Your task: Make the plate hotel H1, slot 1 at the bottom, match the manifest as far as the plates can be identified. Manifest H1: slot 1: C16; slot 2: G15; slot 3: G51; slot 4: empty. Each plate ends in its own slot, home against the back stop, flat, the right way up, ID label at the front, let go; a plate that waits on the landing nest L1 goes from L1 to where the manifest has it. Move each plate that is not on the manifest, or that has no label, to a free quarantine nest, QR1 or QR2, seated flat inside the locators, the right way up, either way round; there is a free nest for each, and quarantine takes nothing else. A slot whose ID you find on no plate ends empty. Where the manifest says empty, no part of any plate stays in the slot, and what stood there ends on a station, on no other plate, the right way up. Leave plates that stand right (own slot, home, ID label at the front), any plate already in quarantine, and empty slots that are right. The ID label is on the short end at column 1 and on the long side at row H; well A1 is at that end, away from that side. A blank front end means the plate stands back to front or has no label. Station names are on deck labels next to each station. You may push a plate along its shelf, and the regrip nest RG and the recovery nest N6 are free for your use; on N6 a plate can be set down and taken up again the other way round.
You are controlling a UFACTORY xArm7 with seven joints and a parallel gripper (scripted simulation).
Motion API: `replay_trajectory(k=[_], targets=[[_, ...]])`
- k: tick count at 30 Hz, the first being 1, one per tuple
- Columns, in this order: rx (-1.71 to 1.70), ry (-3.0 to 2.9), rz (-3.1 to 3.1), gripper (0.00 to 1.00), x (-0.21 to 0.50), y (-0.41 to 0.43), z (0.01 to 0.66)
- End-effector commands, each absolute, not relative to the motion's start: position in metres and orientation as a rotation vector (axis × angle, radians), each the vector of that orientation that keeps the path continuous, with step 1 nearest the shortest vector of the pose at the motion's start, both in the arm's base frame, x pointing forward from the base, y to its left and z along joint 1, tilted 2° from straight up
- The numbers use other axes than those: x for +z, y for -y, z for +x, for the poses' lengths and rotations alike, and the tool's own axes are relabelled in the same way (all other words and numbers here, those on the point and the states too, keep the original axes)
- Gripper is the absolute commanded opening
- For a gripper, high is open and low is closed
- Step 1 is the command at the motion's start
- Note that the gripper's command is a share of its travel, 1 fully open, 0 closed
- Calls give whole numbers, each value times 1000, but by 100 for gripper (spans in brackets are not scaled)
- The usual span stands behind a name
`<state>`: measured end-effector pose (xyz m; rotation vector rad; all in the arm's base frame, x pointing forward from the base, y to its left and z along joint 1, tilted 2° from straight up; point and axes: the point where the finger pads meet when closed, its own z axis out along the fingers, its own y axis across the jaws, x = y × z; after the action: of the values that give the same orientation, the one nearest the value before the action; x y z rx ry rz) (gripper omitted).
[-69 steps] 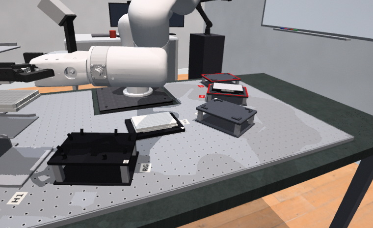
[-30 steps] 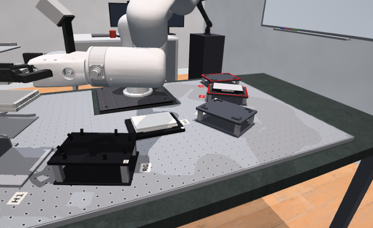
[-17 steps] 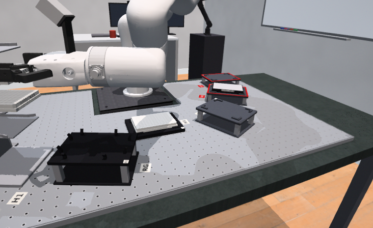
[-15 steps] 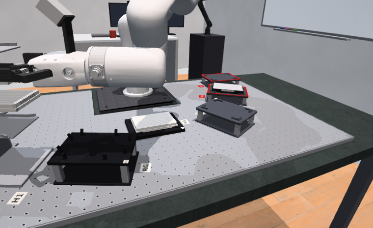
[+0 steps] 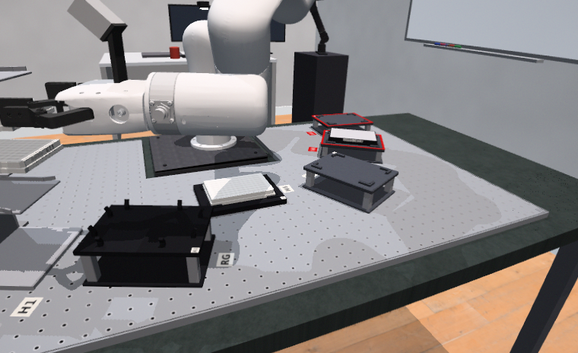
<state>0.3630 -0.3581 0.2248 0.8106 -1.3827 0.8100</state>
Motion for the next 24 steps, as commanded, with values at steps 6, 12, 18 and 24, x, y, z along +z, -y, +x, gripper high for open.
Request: replay_trajectory(k=[6, 12, 18, 24], targets=[[812, 1385, 808, 100, 226, 346, 371], [812, 1385, 808, 100, 226, 337, 376], [812, 1385, 808, 100, 226, 331, 379], [812, 1385, 808, 100, 225, 323, 384]])
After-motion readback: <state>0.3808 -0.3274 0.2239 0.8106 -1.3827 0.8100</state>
